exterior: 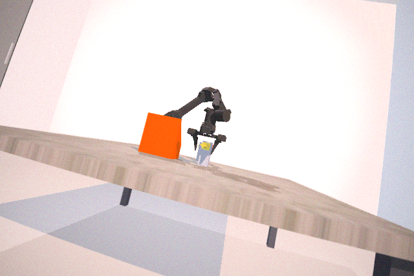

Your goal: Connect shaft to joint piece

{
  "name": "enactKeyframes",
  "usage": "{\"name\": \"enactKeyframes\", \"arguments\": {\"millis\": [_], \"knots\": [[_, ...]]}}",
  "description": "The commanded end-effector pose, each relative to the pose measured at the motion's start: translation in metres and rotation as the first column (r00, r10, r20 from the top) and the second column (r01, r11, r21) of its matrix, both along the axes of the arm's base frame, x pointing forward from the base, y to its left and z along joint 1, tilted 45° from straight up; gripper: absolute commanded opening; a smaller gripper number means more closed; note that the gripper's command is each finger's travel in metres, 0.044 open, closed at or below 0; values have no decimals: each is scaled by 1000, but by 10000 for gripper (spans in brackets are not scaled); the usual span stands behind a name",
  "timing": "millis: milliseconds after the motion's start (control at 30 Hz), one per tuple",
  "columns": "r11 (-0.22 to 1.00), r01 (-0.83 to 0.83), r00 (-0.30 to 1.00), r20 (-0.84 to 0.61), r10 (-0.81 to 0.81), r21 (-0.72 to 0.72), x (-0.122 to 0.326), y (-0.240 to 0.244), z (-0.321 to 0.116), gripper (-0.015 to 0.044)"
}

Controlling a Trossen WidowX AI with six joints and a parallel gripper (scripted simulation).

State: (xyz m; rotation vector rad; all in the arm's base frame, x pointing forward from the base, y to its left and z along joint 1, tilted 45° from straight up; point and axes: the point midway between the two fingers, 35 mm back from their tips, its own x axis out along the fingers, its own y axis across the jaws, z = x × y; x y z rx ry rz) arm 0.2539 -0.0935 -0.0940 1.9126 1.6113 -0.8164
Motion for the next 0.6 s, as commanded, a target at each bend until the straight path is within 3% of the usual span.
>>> {"name": "enactKeyframes", "arguments": {"millis": [0,567], "knots": [[1000,-2,1000,-1,2,0,0,0,0,440],[1000,2,1000,1,-2,7,-4,-20,21,440]]}}
